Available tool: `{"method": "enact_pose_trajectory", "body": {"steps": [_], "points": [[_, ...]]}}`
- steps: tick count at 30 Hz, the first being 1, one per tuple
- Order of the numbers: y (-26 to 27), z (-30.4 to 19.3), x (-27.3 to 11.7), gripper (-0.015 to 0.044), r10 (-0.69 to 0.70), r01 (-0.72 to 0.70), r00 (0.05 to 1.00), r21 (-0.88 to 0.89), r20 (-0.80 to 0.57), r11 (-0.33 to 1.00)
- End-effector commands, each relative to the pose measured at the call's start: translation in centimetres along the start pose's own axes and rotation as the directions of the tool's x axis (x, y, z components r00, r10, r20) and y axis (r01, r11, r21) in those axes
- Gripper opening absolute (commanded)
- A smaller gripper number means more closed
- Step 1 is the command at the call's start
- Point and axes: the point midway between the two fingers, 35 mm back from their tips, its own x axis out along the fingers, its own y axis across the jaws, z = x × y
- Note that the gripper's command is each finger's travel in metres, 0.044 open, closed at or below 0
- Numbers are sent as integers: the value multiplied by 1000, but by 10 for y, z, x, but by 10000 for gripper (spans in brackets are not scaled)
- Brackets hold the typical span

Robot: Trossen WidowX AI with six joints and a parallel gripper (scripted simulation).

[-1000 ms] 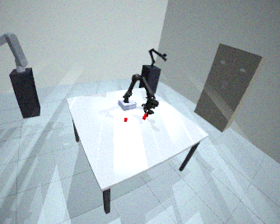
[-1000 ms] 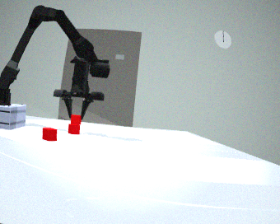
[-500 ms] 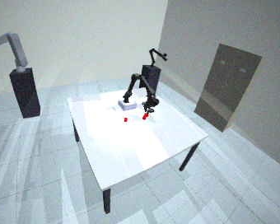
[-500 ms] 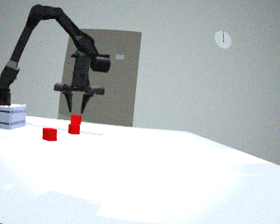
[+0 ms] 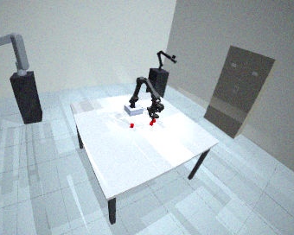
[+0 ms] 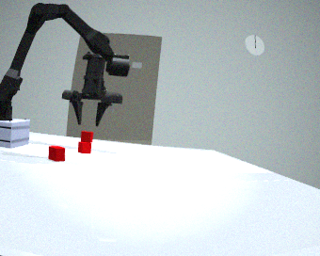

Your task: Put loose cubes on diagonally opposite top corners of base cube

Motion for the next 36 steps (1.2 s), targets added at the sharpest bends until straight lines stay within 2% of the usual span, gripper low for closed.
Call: {"method": "enact_pose_trajectory", "body": {"steps": [1,11,21,25,27,32,36], "points": [[-6,-28,-7,265,-4,4,1000,52,0,999],[-11,-112,-23,265,-6,8,1000,220,-6,975],[8,-191,-38,265,-5,11,1000,382,-16,924],[13,-201,-41,265,-4,11,1000,405,-17,914],[12,-202,-34,265,-4,11,1000,405,-17,914],[12,-203,15,265,-4,11,1000,405,-17,914],[13,-202,22,265,-4,11,1000,405,-17,914]]}}
